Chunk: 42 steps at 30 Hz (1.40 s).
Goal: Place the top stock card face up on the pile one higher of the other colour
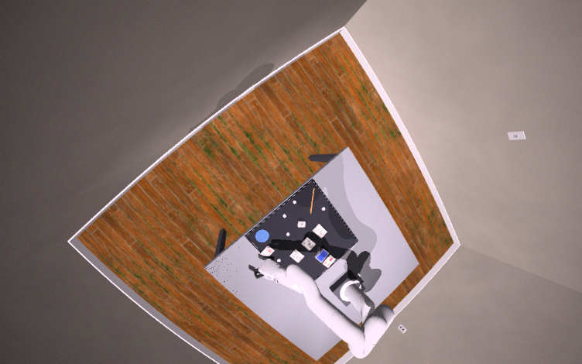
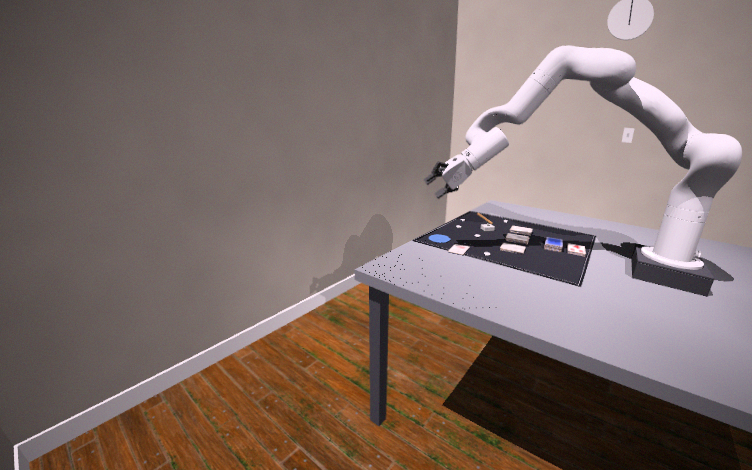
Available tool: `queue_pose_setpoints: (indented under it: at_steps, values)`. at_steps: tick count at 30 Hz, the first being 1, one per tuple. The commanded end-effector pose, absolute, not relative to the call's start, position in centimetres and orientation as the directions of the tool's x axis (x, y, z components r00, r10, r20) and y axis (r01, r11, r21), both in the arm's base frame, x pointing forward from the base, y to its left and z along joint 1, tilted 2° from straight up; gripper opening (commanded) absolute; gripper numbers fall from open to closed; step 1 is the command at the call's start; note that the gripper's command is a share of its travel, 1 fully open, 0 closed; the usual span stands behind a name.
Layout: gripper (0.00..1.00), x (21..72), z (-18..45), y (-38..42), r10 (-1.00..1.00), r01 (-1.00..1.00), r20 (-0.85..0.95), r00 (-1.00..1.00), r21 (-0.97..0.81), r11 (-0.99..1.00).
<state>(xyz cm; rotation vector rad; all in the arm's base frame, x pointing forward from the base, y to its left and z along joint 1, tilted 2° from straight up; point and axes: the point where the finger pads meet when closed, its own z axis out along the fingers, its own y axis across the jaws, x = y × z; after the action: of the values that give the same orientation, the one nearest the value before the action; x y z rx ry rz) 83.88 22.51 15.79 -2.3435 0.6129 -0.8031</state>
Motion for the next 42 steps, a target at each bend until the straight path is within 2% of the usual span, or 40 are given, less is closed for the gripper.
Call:
queue_pose_setpoints:
  at_steps: [1, 13, 16, 17, 19, 27, 30, 32, 34, 42]
  values:
    - [1.0, 81.4, 13.9, 17.5, -0.65, -0.36, 0.344, 0.677, -0.616, -0.7]
    - [1.0, 71.8, 9.2, 5.8, -0.815, -0.67, 0.214, 0.538, -0.478, -0.568]
    - [1.0, 71.7, 9.1, 5.7, -0.817, -0.674, 0.212, 0.536, -0.476, -0.565]
    - [1.0, 68.4, 8.1, 3.1, -0.854, -0.743, 0.182, 0.488, -0.428, -0.515]
    - [1.0, 67.7, 7.9, 2.5, -0.861, -0.756, 0.176, 0.477, -0.417, -0.504]
    - [1.0, 57.4, 5.5, -3.3, -0.941, -0.904, 0.102, 0.323, -0.261, -0.339]
    - [1.0, 53.6, 5.0, -4.7, -0.96, -0.939, 0.081, 0.266, -0.204, -0.277]
    - [1.0, 53.6, 5.0, -4.7, -0.96, -0.939, 0.081, 0.266, -0.204, -0.277]
    - [1.0, 49.2, 4.5, -6.1, -0.978, -0.969, 0.06, 0.199, -0.135, -0.206]
    - [1.0, 39.9, 4.0, -7.7, -0.998, -0.998, 0.026, 0.057, 0.009, -0.057]
